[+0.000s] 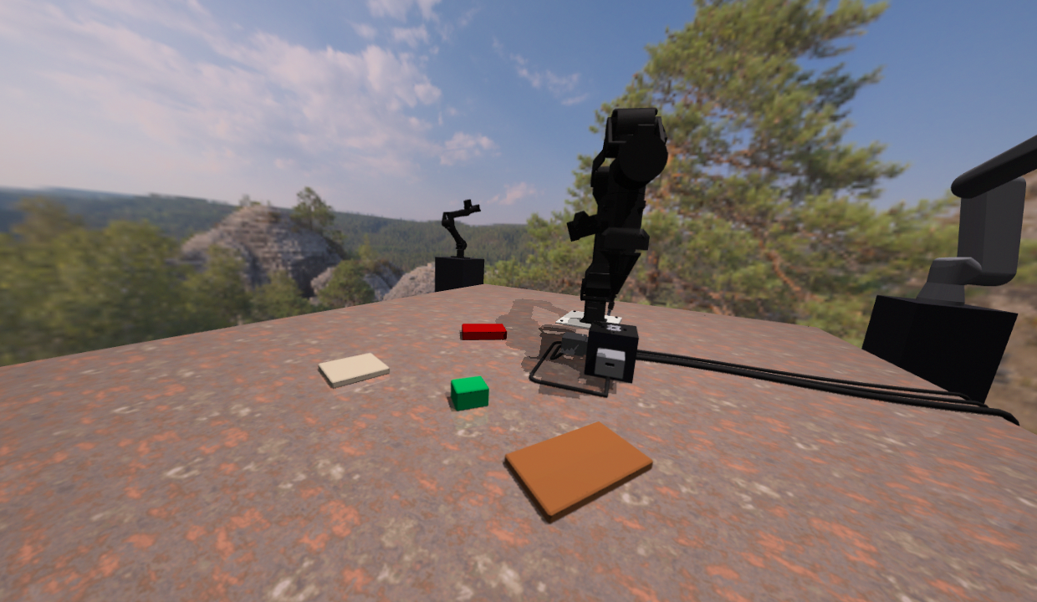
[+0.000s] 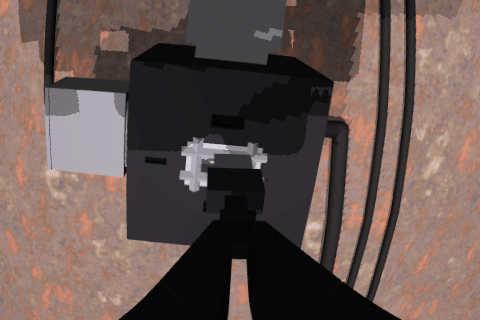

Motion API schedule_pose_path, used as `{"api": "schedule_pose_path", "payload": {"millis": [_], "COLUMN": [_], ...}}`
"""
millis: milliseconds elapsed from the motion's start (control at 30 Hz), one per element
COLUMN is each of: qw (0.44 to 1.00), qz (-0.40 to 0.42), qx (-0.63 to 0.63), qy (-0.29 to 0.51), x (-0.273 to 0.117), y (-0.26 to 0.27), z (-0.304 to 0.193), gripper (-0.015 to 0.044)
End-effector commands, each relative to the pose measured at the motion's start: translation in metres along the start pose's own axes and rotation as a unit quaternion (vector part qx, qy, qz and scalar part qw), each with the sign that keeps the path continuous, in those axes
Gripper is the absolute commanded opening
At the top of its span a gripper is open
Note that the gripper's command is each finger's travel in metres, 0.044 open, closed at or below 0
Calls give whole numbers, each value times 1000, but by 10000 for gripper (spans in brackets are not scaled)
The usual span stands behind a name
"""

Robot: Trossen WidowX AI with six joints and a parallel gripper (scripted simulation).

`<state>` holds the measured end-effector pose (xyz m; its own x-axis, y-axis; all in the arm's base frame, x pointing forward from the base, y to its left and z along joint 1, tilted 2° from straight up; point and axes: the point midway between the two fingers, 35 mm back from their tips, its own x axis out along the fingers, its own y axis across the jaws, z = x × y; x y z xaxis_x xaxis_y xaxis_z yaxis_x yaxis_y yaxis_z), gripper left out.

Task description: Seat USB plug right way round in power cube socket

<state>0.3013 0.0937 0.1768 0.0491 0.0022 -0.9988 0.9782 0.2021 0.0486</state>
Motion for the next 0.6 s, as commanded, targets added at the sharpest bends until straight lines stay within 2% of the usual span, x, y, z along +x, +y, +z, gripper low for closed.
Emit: {"api": "schedule_pose_path", "payload": {"millis": [0,567], "qw": [1000,1000], "qz": [0,0], "qx": [22,19], "qy": [0,2], "x": [0,1], "y": [0,0], "z": [0,0], "gripper": [0,0]}}
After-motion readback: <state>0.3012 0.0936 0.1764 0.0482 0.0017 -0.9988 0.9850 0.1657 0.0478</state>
